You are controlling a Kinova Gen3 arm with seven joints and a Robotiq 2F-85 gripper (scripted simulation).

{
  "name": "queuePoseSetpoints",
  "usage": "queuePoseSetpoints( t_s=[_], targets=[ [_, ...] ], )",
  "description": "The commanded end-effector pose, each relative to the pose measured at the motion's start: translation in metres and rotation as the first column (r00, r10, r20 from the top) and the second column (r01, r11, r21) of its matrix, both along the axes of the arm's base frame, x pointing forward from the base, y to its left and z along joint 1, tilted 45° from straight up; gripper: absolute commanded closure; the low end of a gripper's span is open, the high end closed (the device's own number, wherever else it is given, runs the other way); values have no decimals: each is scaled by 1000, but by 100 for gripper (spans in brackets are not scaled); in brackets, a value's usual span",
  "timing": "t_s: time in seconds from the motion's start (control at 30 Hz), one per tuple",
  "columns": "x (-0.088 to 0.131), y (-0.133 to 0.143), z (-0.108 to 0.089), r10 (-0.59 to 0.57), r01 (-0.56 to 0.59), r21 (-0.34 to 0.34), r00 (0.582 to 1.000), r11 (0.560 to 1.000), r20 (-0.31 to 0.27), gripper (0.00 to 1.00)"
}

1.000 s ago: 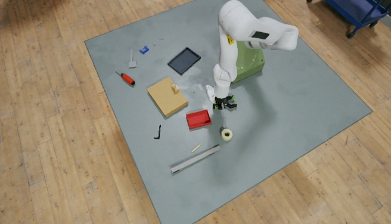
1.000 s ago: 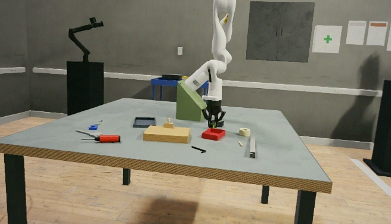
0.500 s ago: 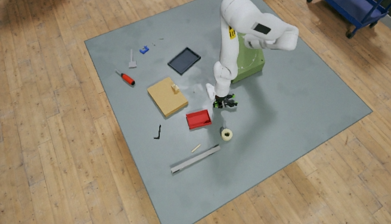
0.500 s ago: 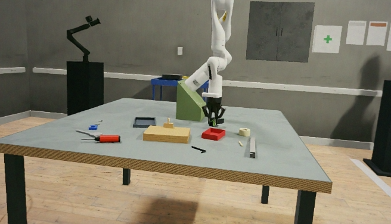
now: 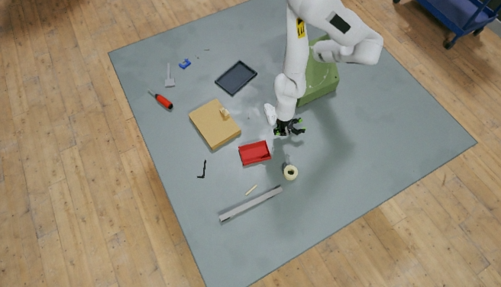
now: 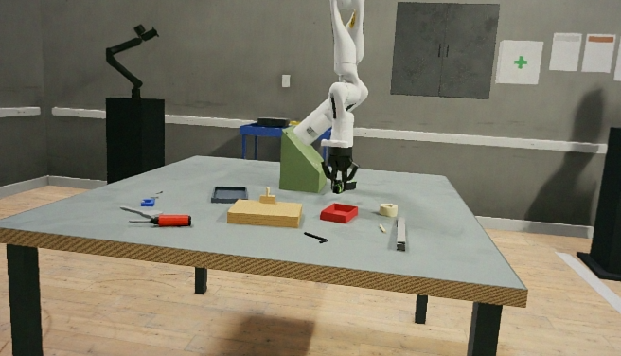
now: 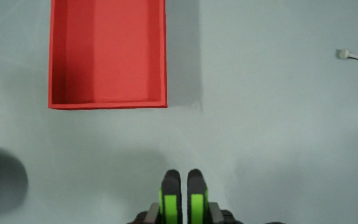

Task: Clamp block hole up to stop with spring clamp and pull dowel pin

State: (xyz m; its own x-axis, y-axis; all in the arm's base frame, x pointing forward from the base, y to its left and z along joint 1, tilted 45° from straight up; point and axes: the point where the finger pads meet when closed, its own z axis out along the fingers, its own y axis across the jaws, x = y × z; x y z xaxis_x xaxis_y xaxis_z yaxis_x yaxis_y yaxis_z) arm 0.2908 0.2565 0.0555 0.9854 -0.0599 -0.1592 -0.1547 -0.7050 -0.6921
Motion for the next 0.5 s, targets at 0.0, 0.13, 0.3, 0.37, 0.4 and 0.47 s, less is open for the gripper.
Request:
queuePoseSetpoints(
  t_s=[0.0, 0.13, 0.3, 0.37, 0.4, 0.47],
  targets=[
    [1, -6, 7, 1, -1, 0, 1000, 1000, -1, 68],
    [2, -12, 12, 1, -1, 0, 1000, 1000, -1, 68],
    [2, -19, 19, 1, -1, 0, 1000, 1000, -1, 68],
    [2, -19, 19, 1, -1, 0, 1000, 1000, -1, 68],
    [2, -20, 20, 1, -1, 0, 1000, 1000, -1, 68],
    [3, -22, 22, 1, -1, 0, 1000, 1000, -1, 68]
  ],
)
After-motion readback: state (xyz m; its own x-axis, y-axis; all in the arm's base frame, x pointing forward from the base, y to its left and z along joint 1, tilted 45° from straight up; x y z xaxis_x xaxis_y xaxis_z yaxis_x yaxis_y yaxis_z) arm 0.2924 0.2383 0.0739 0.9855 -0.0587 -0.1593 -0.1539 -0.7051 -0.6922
